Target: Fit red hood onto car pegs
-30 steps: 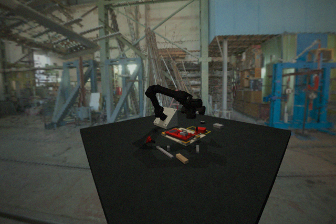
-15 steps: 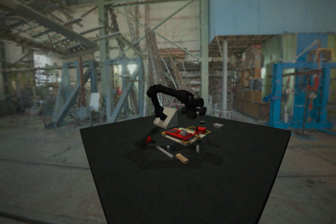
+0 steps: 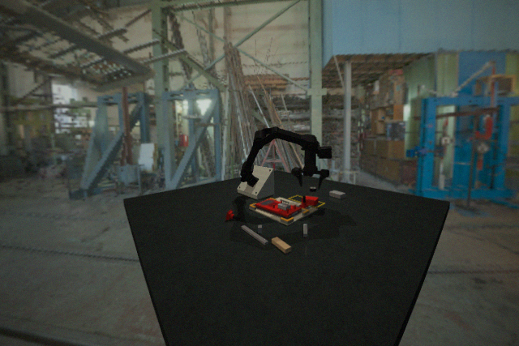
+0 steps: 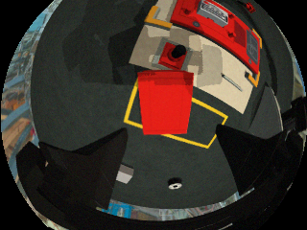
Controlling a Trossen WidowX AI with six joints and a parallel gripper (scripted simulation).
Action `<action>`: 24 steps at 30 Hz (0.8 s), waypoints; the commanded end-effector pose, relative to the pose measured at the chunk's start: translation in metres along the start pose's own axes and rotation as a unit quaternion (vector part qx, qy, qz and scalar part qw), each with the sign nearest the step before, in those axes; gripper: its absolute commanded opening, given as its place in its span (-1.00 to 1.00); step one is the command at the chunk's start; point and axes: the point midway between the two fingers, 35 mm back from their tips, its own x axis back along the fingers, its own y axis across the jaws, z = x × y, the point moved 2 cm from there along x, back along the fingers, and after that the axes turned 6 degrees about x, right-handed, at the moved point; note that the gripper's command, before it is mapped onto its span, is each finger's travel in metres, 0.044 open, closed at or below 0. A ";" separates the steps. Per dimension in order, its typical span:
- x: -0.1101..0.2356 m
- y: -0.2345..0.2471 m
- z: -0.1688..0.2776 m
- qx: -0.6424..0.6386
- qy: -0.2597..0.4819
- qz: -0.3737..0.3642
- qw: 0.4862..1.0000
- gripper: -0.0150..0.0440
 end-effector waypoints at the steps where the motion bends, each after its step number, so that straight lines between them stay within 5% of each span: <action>1: 0.001 0.003 -0.005 -0.007 -0.020 -0.003 1.000 1.00; 24: -0.011 0.003 -0.007 -0.007 -0.021 -0.003 1.000 1.00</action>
